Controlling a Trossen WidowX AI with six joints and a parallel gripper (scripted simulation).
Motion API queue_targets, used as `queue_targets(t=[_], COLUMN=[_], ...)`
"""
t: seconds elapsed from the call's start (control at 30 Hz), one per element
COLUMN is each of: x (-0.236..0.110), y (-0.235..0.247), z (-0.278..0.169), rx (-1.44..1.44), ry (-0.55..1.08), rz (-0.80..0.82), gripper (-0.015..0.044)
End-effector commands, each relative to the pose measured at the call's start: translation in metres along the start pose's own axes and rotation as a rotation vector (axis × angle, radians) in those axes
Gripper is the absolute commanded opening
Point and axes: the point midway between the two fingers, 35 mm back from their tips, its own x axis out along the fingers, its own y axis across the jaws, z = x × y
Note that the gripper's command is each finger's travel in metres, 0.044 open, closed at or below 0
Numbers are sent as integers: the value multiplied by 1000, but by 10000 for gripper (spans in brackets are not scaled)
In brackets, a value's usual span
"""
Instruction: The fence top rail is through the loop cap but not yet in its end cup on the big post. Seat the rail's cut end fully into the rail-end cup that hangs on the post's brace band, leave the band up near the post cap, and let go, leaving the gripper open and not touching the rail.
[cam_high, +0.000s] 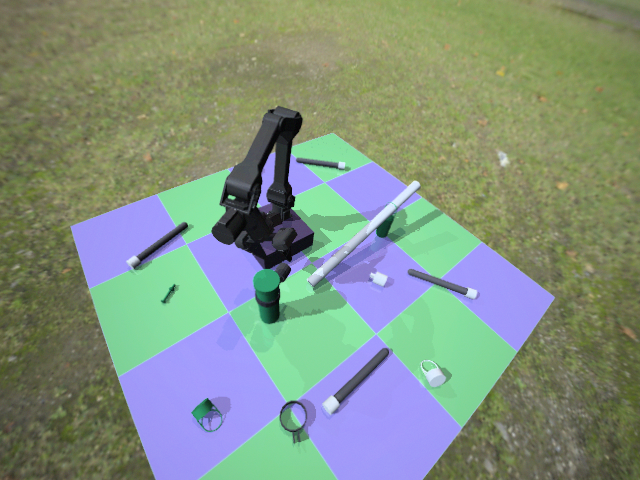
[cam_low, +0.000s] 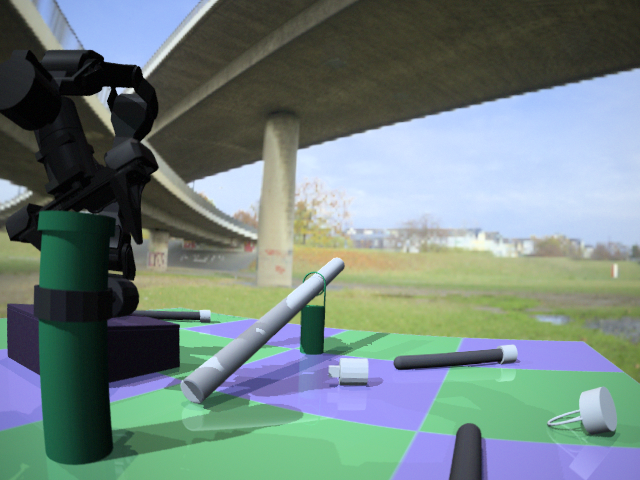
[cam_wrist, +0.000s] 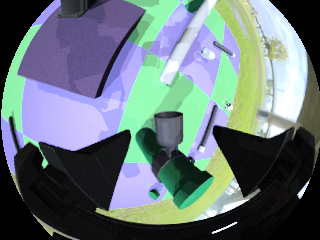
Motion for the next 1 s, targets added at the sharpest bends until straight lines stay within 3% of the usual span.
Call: queue_targets(t=[0.0, 0.97], x=[4, 51], y=[0, 0], z=[-1, -3], rx=[-2, -2], ry=[3, 4], rz=[-5, -6], gripper=[440, 440])
